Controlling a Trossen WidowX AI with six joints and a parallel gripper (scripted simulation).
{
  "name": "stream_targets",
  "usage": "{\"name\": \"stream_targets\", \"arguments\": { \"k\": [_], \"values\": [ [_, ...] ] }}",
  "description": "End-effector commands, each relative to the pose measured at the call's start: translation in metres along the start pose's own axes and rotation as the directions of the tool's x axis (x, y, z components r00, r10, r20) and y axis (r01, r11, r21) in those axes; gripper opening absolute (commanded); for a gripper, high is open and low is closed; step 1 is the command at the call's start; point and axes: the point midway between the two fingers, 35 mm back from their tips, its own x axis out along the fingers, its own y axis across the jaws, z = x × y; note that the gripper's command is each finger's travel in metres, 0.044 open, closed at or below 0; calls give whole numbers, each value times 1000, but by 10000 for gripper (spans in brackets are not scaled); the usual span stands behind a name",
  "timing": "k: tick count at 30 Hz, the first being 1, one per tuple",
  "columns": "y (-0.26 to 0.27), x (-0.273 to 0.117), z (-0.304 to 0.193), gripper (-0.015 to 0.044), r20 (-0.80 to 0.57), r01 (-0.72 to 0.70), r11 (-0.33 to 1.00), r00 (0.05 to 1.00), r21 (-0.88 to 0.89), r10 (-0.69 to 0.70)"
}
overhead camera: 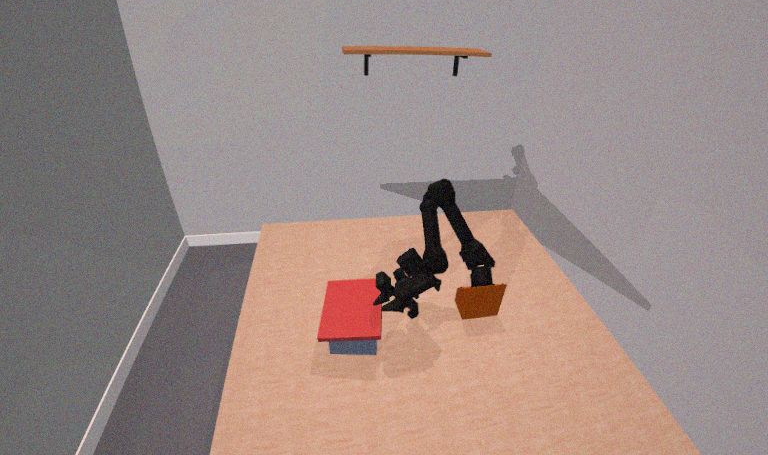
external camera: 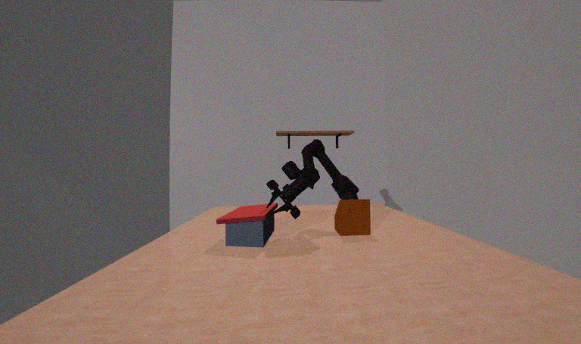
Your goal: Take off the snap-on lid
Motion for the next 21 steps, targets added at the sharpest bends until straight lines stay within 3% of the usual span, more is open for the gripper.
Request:
{"name": "stream_targets", "arguments": {
  "k": [1, 21],
  "values": [
    [0, 1, 0, 0, -2, 2, 1000, 1000, -3, -2],
    [22, -13, 0, 0, -5, 2, 1000, 1000, -3, -2]
  ]
}}
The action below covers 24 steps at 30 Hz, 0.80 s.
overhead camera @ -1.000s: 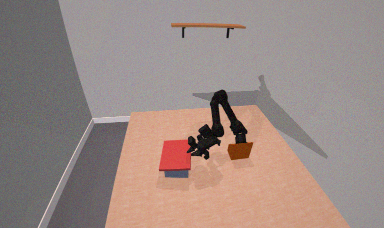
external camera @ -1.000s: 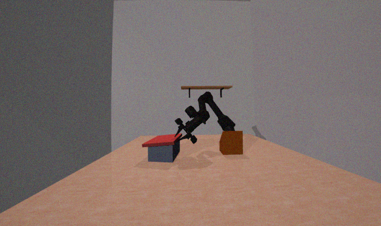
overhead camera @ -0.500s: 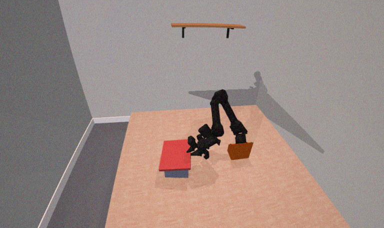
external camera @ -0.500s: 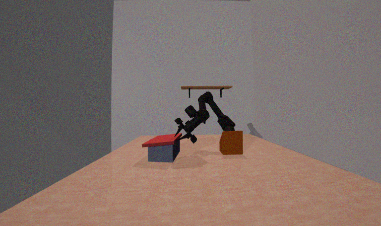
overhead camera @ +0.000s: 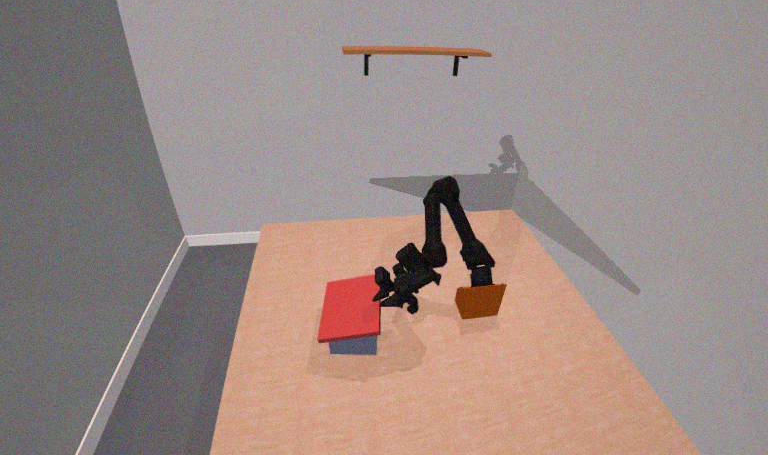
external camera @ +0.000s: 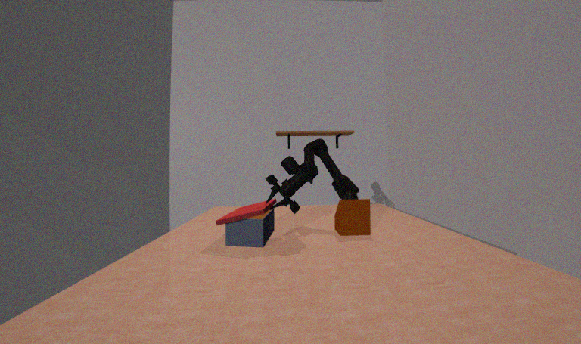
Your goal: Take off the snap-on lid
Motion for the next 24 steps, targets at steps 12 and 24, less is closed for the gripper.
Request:
{"name": "stream_targets", "arguments": {
  "k": [12, 24],
  "values": [
    [20, -8, 1, 0, 3, -2, 1000, 1000, 4, 2],
    [37, -12, 1, 0, 3, -2, 1000, 1000, 5, 2]
  ]
}}
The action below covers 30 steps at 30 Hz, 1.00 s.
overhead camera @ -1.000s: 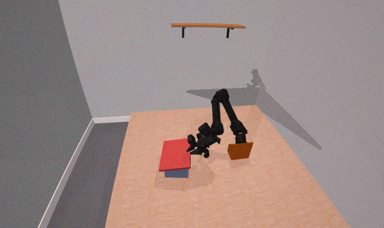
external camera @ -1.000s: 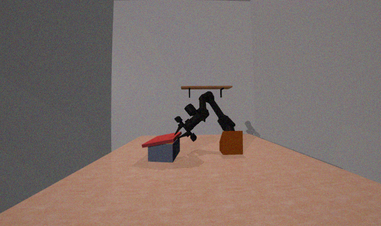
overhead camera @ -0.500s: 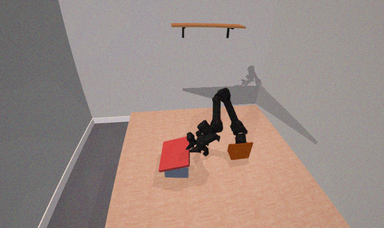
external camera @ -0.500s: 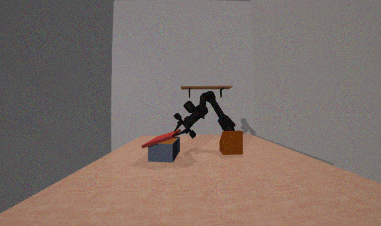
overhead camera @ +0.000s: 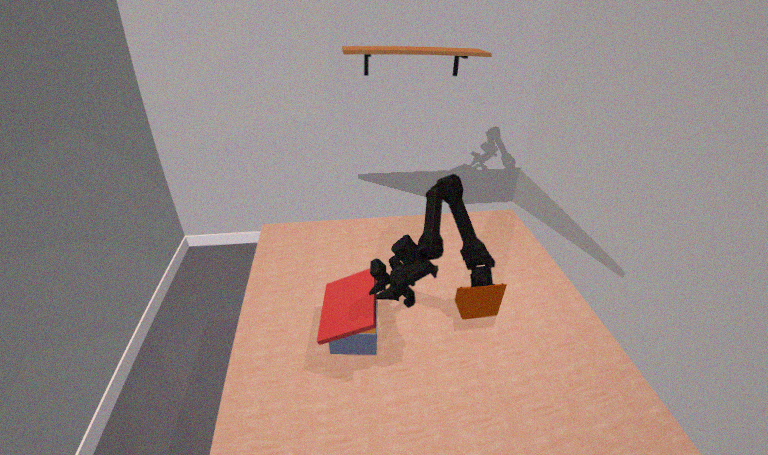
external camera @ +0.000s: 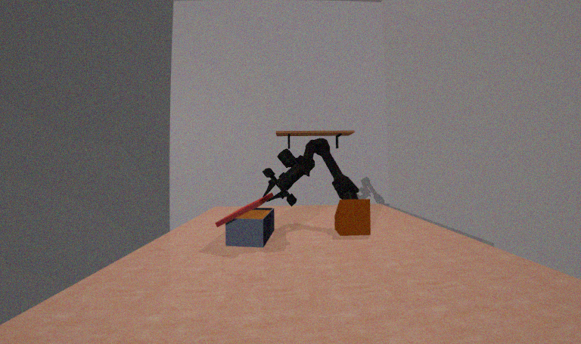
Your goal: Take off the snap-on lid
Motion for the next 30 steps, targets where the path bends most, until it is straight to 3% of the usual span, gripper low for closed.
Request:
{"name": "stream_targets", "arguments": {
  "k": [1, 30],
  "values": [
    [8, -2, 1, 0, 1, -4, 1000, 1000, 6, 4],
    [53, -7, 1, 0, 0, -5, 1000, 1000, 7, 5]
  ]
}}
